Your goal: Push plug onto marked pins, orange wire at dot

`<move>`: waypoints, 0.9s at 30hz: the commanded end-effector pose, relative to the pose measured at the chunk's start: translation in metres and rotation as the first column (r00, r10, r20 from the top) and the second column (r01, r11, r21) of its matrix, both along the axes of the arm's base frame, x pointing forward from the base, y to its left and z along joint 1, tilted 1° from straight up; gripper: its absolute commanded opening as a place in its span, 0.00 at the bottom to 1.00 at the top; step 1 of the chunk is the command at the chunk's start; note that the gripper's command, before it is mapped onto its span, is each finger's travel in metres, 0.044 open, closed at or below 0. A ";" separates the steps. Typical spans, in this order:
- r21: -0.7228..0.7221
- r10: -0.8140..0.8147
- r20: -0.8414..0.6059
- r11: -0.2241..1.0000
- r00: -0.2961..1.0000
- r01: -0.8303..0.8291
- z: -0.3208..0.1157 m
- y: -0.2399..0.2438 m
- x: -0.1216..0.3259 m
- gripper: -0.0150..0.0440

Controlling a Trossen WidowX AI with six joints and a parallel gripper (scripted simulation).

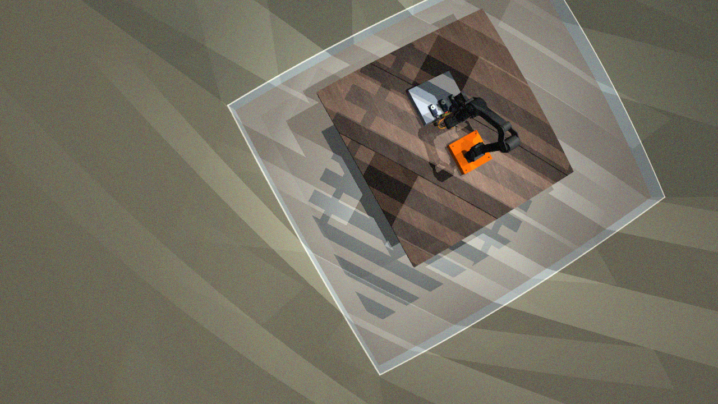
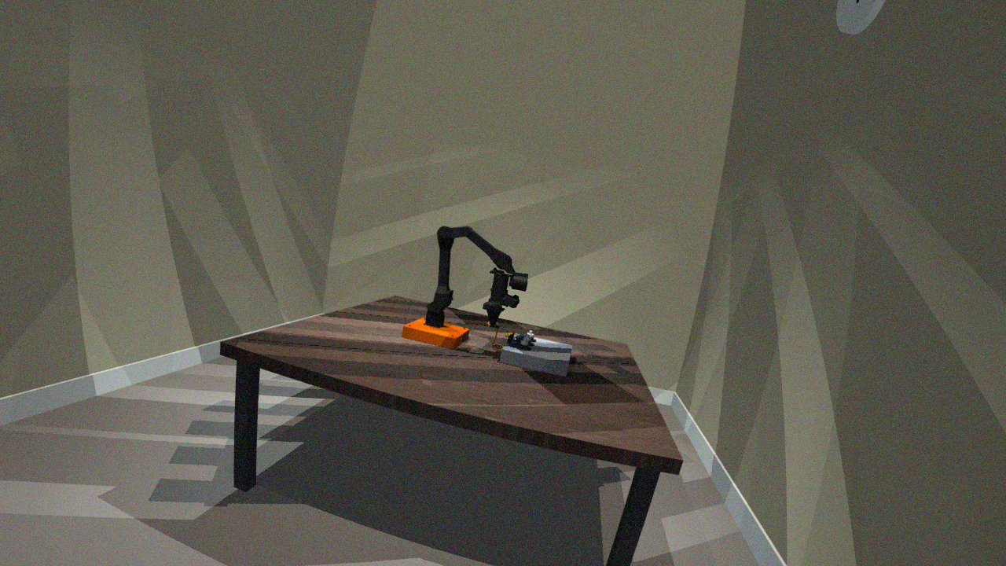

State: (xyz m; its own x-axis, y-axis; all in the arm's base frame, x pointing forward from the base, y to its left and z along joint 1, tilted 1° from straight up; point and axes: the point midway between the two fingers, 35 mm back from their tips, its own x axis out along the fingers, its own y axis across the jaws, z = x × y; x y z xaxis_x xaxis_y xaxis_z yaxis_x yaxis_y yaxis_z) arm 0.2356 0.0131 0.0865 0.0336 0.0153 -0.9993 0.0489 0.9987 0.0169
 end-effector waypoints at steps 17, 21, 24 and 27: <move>0.004 0.017 -0.003 1.000 1.000 -0.017 -0.015 0.000 0.032 0.25; 0.004 0.017 -0.003 1.000 1.000 -0.017 -0.015 0.000 0.034 0.25; 0.004 0.017 -0.003 1.000 1.000 -0.017 -0.015 0.000 0.036 0.25; 0.004 0.017 -0.003 1.000 1.000 -0.017 -0.015 0.000 0.037 0.25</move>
State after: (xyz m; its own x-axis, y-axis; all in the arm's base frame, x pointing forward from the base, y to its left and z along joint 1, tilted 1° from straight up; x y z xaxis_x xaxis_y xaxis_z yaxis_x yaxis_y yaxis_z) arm 0.2701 0.0124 0.0702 0.0263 0.0150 -0.9995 0.0380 0.9991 0.0159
